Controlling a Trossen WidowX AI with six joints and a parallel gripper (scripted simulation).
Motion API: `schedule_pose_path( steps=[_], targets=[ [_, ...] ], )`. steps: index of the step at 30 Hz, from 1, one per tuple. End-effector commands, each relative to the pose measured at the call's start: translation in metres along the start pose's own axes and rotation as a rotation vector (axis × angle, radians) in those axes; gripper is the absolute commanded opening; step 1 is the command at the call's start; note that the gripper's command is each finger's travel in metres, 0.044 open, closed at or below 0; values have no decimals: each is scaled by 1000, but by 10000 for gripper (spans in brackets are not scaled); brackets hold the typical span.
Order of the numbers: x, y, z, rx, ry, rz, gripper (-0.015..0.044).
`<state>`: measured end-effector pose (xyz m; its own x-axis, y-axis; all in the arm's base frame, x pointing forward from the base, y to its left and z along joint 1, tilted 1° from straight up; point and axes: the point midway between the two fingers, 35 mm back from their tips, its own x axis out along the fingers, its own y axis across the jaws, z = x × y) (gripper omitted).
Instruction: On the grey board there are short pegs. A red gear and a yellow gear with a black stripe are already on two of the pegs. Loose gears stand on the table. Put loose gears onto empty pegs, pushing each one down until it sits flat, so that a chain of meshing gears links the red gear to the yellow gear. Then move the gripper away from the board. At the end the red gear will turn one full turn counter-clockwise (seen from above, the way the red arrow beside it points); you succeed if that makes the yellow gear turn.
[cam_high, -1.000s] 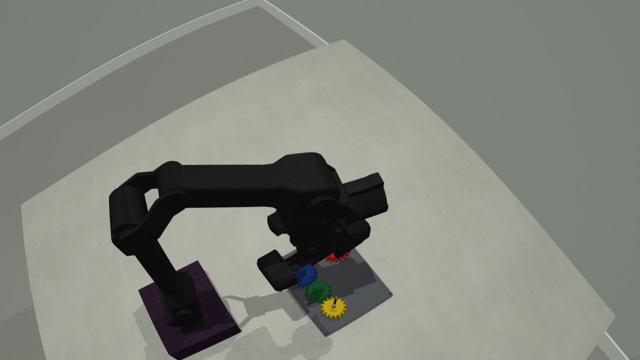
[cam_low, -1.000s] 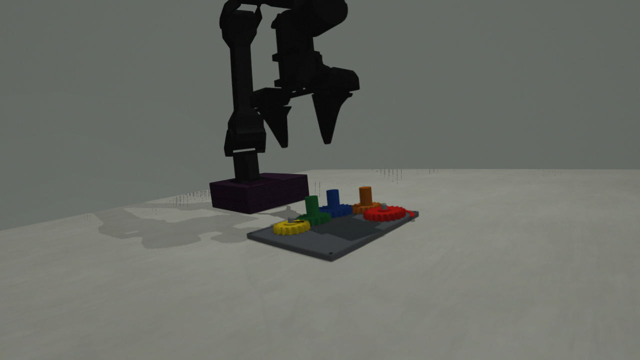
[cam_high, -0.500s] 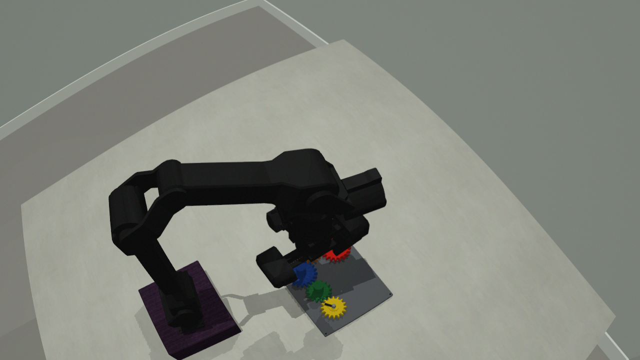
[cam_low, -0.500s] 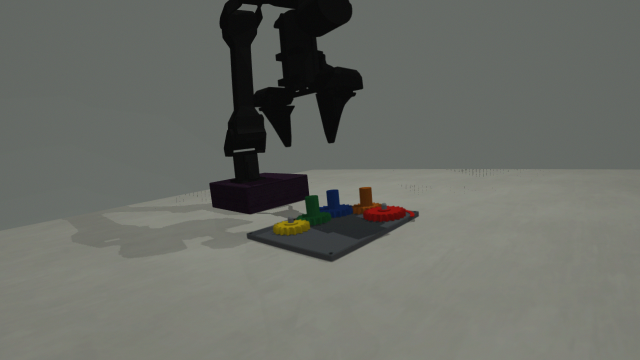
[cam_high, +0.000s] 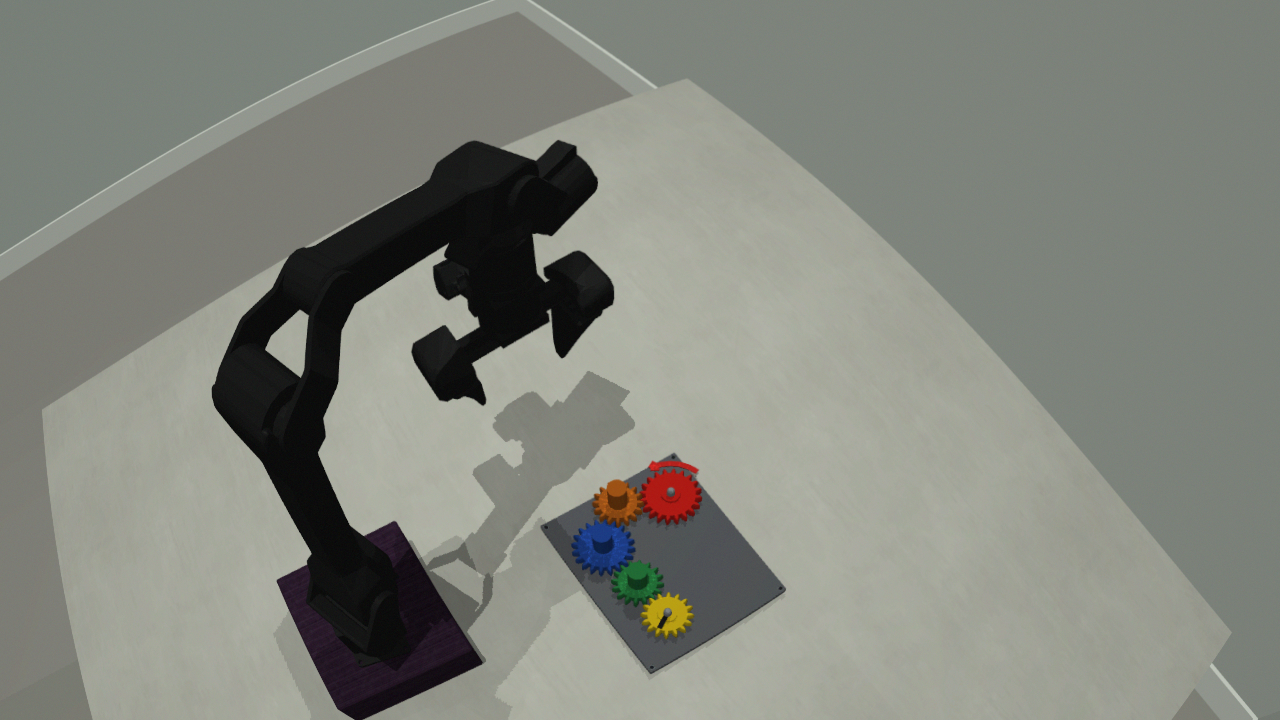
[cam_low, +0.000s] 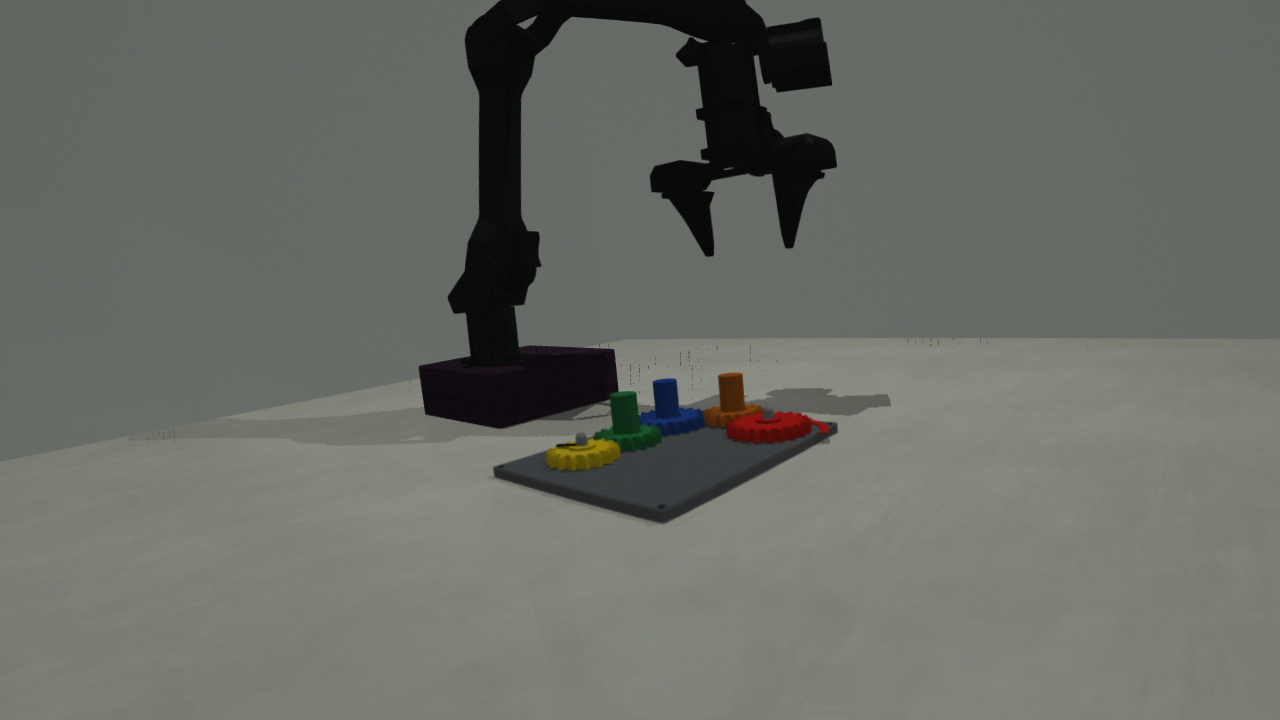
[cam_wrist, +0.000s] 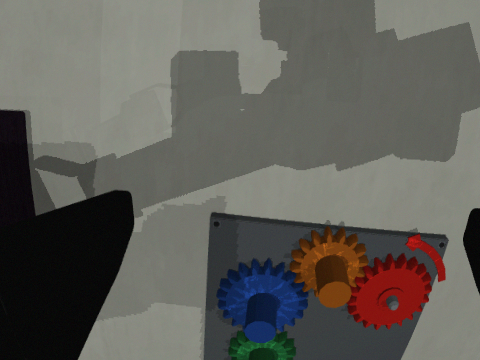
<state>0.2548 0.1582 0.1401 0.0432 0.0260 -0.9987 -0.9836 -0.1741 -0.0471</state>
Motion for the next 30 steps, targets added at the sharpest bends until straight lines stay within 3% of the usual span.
schedule_pose_path(
  steps=[1, 8, 30],
  targets=[
    [-6, 15, 40, 7, 2, 4, 440],
    [-17, 65, 116, 21, 3, 8, 440],
    [-18, 67, 118, 21, 3, 8, 440]
  ],
)
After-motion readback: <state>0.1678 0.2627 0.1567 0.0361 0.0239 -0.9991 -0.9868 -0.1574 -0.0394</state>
